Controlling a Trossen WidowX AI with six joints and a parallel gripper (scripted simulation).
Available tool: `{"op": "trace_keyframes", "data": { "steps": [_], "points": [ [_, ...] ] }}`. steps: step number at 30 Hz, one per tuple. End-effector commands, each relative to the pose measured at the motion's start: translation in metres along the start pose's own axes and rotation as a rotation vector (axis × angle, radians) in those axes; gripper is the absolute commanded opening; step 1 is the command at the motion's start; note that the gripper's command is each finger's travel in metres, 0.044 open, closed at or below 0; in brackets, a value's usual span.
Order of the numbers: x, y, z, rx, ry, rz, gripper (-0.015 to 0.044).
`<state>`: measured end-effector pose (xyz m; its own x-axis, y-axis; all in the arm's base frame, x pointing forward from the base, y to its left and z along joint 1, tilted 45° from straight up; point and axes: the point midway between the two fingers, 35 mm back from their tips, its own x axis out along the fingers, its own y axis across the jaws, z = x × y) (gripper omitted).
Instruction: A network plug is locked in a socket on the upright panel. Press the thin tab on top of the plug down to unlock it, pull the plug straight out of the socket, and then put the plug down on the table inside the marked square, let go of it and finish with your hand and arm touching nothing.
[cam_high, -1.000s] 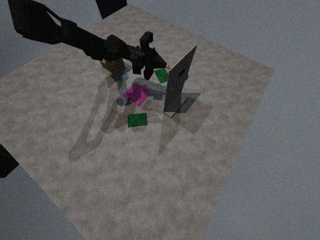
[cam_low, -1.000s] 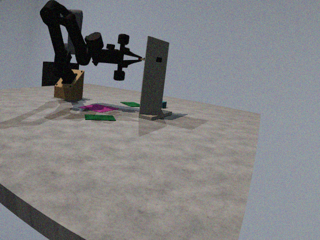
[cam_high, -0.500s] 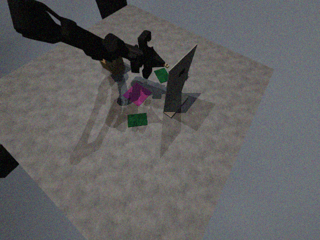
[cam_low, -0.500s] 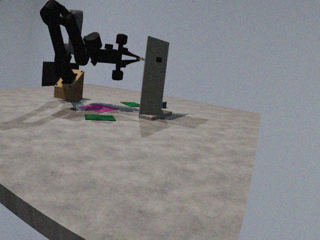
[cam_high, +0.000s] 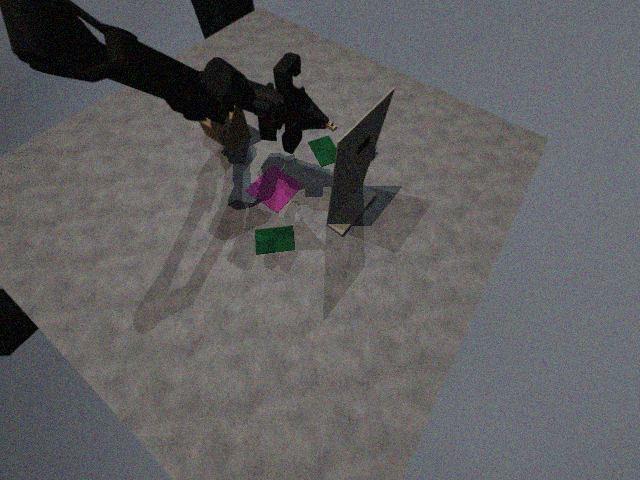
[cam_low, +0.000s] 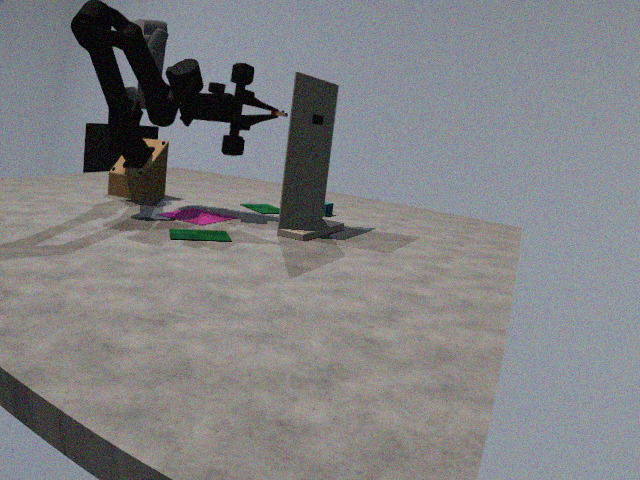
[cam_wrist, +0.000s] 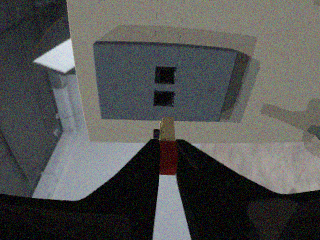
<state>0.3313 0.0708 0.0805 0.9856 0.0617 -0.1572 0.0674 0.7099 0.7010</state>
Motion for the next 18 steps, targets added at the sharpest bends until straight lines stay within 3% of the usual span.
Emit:
{"op": "trace_keyframes", "data": {
  "steps": [1,18],
  "points": [
    [-0.001,0.011,0.003,0.01,-0.01,0.011,0.0],
    [-0.015,0.042,0.002,0.013,-0.008,0.013,0.0]
  ]
}}
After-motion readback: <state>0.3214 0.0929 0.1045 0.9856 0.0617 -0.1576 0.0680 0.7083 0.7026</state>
